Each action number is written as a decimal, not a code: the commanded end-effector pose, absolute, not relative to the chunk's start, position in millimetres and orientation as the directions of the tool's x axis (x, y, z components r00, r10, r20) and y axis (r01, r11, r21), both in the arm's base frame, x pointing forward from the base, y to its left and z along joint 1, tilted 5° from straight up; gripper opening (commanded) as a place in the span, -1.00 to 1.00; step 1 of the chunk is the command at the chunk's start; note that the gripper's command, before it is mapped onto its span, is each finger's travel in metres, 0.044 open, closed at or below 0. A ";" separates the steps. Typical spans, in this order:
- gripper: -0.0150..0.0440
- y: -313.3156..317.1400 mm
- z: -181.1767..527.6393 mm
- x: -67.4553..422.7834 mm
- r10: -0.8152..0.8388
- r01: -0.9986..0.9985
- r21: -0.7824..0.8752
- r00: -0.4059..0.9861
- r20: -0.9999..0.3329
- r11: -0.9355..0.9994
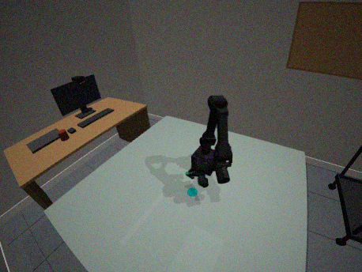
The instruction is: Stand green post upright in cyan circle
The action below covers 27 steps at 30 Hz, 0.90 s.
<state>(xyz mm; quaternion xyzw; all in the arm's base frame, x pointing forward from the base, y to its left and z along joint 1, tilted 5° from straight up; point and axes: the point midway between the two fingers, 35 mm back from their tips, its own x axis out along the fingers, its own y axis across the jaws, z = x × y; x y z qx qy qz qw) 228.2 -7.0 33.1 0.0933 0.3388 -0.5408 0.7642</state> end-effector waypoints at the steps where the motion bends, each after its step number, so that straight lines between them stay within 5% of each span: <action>1: -0.42 -6.8 33.9 227.6 -0.778 0.891 -0.212 0.210 -0.593 0.402; 27: -0.42 0.6 41.0 229.7 -0.815 0.884 -0.130 0.346 -0.465 0.450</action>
